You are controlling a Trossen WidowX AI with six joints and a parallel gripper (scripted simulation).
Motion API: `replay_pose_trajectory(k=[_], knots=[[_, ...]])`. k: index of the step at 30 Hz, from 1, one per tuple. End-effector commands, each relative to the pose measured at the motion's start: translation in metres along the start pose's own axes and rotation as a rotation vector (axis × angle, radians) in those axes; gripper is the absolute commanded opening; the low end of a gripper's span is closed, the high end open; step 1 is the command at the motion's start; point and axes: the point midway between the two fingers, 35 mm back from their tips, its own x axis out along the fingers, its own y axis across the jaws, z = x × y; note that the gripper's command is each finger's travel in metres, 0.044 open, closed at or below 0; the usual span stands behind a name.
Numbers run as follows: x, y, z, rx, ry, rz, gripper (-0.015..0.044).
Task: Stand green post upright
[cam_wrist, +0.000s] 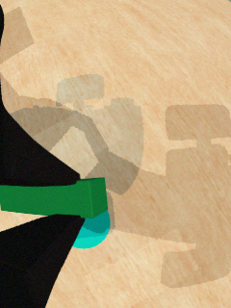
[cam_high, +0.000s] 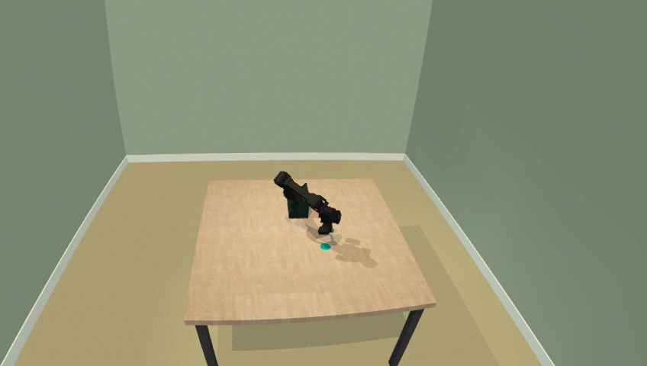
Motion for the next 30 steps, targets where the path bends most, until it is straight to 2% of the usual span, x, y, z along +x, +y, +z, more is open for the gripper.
replay_pose_trajectory(k=[1, 30], knots=[[0.0030, 0.0014, -0.0016, -0.003, -0.025, 0.018, 0.0023], [0.0107, 0.0001, -0.0008, -0.005, -0.232, 0.084, 0.0023]])
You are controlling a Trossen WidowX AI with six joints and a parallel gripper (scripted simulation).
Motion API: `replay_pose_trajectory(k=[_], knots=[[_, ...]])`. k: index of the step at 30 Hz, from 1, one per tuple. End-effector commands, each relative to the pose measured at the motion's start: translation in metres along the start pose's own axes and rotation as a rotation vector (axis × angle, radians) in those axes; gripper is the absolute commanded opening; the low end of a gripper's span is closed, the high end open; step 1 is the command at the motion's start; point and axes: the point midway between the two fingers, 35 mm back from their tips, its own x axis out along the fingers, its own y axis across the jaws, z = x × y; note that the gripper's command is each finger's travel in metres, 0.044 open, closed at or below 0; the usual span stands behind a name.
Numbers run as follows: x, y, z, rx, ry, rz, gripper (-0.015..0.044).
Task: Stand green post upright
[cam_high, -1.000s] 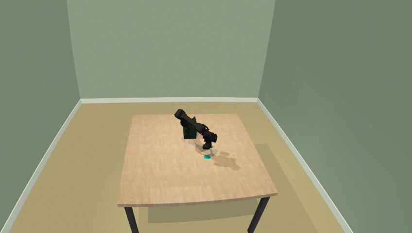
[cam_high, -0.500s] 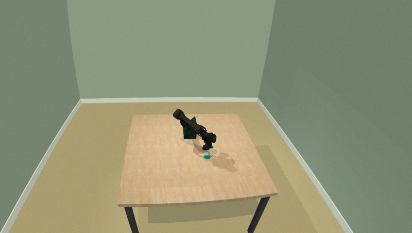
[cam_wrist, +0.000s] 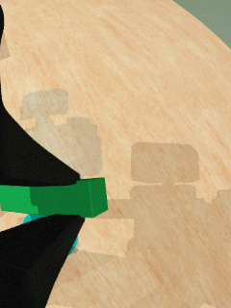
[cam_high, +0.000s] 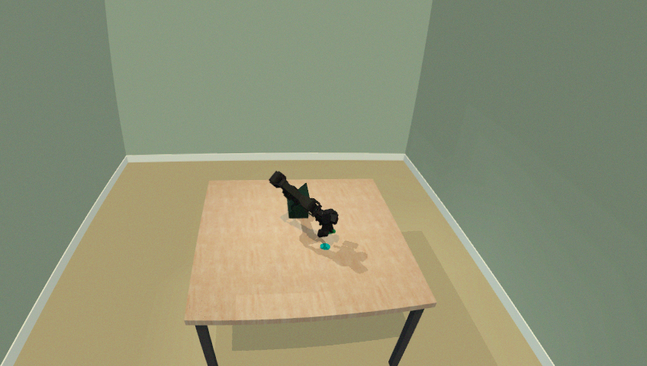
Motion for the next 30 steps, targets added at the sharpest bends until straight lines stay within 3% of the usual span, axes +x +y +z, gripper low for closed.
replay_pose_trajectory(k=[1, 30], knots=[[0.0016, 0.0013, -0.0020, -0.005, -0.028, 0.013, 0.0023], [0.0013, -0.0015, -0.0031, -0.029, -0.244, 0.036, 0.0023]])
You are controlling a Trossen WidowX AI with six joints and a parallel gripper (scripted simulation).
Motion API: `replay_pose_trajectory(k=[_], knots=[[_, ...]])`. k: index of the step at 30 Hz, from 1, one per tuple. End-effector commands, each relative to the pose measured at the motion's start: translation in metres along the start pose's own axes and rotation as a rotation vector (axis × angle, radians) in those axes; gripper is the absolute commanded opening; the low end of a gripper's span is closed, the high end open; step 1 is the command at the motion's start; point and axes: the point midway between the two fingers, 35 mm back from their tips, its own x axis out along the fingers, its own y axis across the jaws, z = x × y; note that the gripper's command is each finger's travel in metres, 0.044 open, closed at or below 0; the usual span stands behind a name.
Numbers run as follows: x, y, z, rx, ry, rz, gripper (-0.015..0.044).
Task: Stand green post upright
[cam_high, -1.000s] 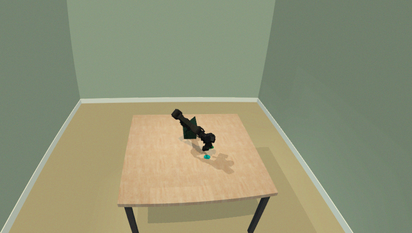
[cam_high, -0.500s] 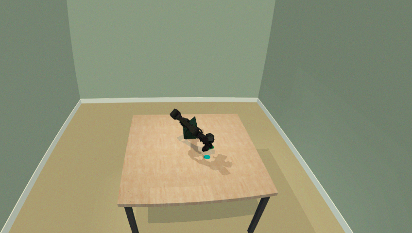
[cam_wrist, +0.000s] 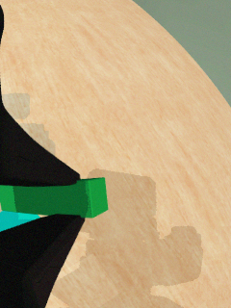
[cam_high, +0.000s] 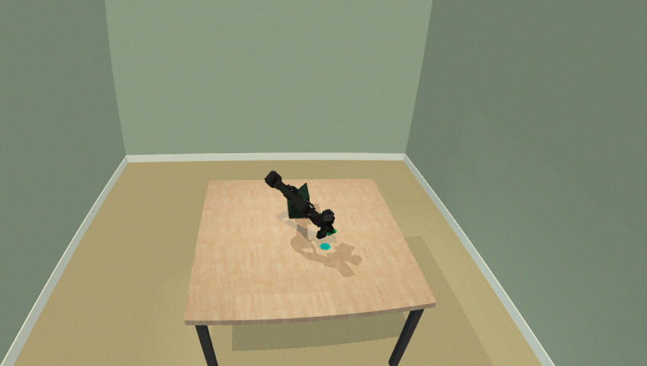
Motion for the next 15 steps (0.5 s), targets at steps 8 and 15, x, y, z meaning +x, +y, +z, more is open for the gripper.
replay_pose_trajectory(k=[8, 15], knots=[[-0.0012, 0.0008, -0.0023, -0.017, -0.082, 0.006, 0.0023], [-0.0030, 0.0003, -0.0027, -0.029, -0.134, 0.004, 0.0023]])
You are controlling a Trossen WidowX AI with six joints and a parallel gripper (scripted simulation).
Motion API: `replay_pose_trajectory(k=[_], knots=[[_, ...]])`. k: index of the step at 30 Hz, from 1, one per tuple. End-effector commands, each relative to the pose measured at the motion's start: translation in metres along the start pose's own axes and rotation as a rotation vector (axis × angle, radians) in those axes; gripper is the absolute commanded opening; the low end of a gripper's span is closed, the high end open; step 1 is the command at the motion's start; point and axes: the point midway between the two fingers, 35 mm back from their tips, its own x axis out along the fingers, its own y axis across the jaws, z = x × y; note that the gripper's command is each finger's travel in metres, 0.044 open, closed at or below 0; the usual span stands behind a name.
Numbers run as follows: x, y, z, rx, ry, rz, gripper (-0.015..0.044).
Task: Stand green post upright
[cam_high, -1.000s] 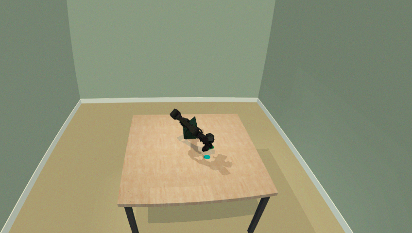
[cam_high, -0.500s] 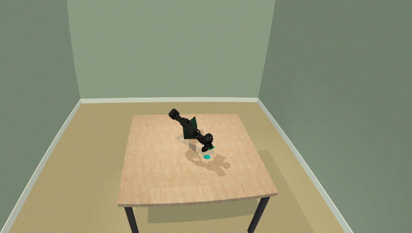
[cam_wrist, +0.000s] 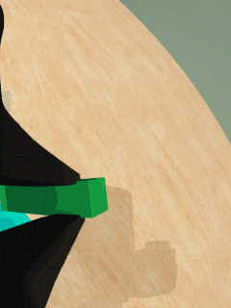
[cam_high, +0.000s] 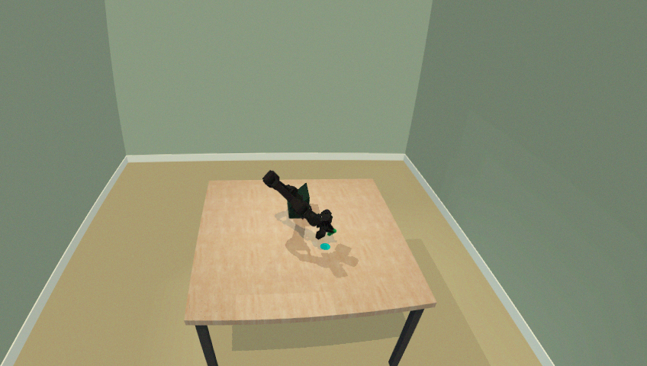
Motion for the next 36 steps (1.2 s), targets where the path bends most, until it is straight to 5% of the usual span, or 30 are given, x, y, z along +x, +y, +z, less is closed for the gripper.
replay_pose_trajectory(k=[1, 36], knots=[[-0.001, 0.002, -0.002, -0.009, -0.029, 0.004, 0.0023], [-0.017, 0.001, -0.004, -0.090, -0.286, -0.043, 0.0023]])
